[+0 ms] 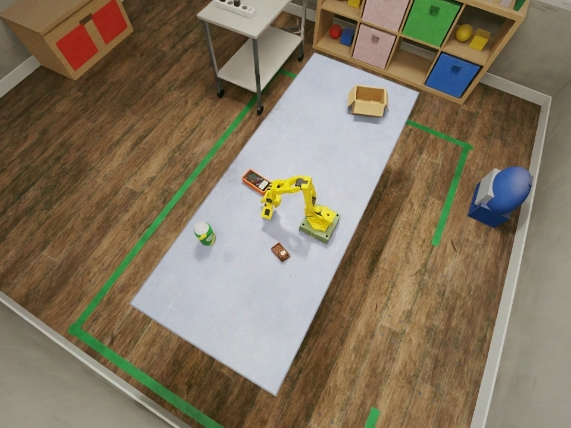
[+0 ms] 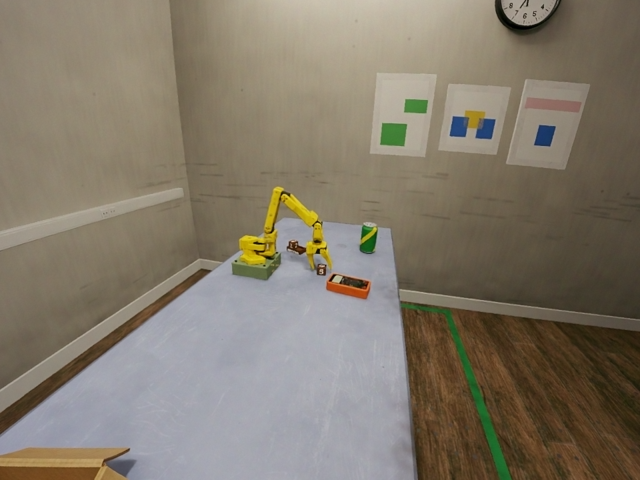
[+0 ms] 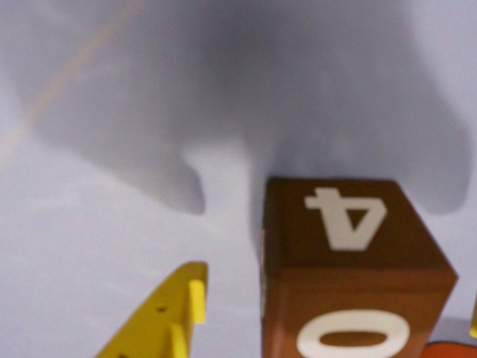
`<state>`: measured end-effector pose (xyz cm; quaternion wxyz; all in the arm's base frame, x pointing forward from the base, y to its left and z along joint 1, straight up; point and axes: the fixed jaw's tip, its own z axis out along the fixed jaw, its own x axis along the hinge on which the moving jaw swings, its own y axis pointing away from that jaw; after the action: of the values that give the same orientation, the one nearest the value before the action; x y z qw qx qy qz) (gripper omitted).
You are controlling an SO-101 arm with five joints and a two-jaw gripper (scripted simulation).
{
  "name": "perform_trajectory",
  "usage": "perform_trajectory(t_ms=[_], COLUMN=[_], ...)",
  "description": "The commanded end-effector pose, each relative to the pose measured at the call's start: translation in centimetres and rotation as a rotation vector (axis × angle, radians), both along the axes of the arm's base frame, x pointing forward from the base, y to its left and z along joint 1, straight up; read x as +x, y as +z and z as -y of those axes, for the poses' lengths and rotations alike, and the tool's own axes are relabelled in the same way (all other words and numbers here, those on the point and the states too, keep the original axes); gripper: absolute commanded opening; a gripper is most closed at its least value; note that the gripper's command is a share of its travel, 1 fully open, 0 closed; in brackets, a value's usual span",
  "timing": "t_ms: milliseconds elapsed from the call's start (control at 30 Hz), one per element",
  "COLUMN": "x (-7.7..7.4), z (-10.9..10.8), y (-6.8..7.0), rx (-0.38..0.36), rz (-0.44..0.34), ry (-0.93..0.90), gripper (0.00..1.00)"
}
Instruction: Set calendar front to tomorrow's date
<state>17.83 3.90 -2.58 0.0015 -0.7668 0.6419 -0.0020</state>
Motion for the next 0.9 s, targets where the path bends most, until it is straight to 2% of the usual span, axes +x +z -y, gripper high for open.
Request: perform_trajectory(t_ms=[0,867], x=[-0.36,-0.02], z=[0.27,0.22], y=[-0.48,-0.5], rx=[-0.002,-0.002], rz=[-0.018,-0.018], ry=[-0.001,-0.001], gripper=[0.35,0.3])
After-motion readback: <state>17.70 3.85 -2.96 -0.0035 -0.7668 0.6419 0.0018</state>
